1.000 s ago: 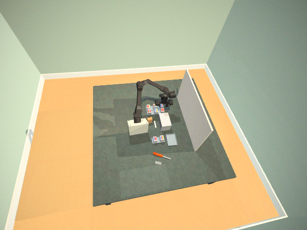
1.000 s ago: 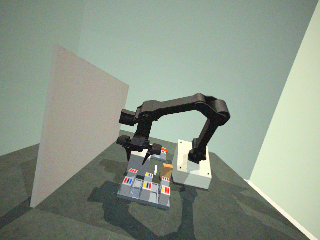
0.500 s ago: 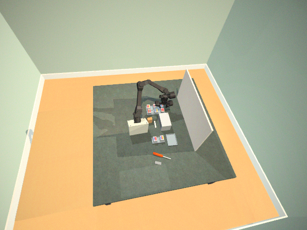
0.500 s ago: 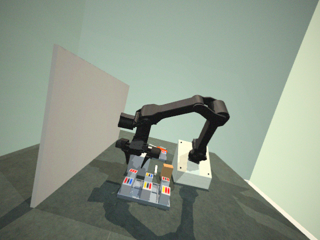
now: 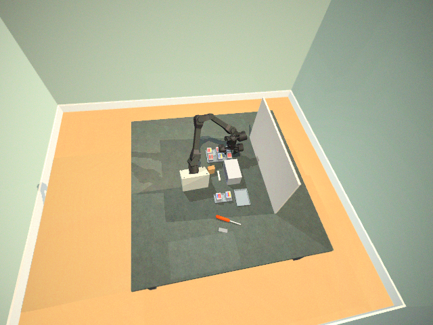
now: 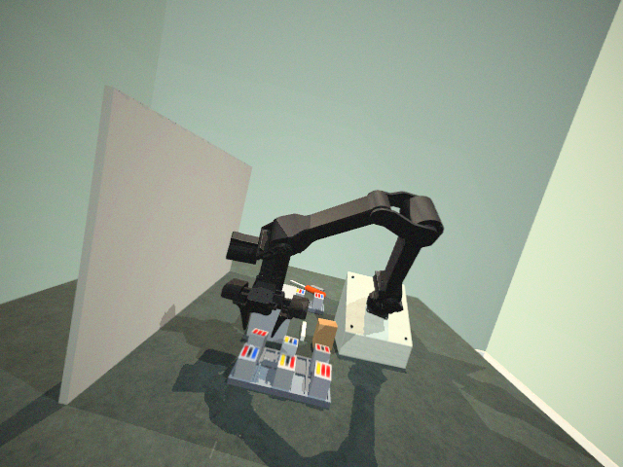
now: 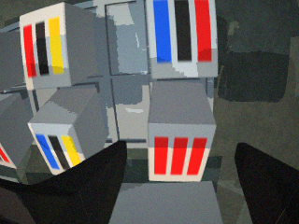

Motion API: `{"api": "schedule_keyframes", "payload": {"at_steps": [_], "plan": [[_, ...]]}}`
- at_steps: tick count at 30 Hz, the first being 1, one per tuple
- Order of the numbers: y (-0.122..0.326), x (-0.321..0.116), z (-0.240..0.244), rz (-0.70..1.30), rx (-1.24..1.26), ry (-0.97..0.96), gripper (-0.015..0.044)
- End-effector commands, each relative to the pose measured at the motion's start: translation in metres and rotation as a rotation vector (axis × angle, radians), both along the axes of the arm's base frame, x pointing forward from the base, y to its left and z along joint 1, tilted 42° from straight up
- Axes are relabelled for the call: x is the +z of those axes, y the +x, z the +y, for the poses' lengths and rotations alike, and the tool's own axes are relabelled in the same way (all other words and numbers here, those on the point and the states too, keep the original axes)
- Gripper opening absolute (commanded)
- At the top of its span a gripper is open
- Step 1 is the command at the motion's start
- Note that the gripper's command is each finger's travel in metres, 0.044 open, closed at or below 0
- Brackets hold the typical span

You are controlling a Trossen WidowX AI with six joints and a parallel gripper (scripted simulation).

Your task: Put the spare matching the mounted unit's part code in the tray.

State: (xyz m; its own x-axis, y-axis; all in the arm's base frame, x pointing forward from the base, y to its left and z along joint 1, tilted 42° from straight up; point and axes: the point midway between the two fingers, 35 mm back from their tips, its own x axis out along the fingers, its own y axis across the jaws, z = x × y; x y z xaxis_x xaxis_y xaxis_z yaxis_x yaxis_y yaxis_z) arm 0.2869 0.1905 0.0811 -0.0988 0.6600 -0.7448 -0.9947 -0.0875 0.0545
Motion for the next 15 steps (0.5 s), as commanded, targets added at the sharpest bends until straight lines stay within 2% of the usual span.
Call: {"api": "schedule_keyframes", "payload": {"at_steps": [1, 15], "plan": [[-0.001, -0.007, 0.004, 0.006, -0.004, -0.003, 0.0300], [-0.005, -0.023, 0.019, 0.006, -0.004, -0.001, 0.0300]]}}
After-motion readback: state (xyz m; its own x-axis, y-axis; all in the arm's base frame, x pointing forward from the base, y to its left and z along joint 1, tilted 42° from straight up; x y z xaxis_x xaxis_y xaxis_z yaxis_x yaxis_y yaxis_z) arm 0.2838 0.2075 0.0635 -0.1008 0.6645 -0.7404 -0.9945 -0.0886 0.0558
